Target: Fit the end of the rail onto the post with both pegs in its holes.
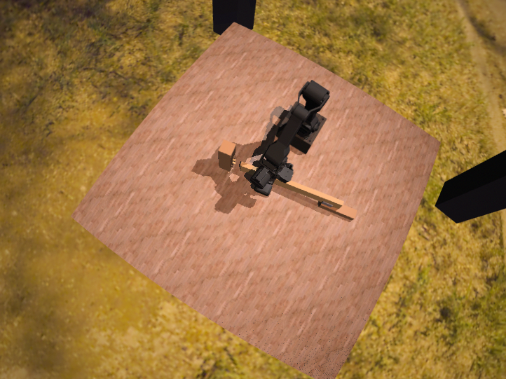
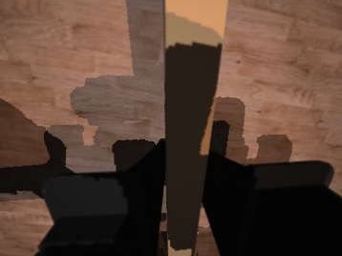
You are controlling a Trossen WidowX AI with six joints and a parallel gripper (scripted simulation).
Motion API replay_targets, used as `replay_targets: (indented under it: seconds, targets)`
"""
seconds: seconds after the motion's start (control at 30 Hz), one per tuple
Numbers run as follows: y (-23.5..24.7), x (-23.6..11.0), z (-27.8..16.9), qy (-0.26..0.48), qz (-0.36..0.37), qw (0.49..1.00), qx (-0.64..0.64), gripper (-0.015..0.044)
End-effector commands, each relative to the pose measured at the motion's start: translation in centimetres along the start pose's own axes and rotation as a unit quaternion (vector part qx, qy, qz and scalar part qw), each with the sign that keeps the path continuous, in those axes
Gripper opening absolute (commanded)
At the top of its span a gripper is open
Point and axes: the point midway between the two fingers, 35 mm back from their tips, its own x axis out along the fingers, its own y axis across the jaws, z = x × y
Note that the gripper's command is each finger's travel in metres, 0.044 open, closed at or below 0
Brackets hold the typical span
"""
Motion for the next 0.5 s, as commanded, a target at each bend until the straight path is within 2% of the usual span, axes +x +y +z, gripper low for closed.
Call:
replay_targets:
  seconds: [0.0,0.47]
  targets:
    - [-0.45,-0.51,0.05,-0.003,-0.006,1.000,-0.001,0.0000]
    - [-0.65,-1.22,0.05,-0.003,-0.007,1.000,-0.001,0.0000]
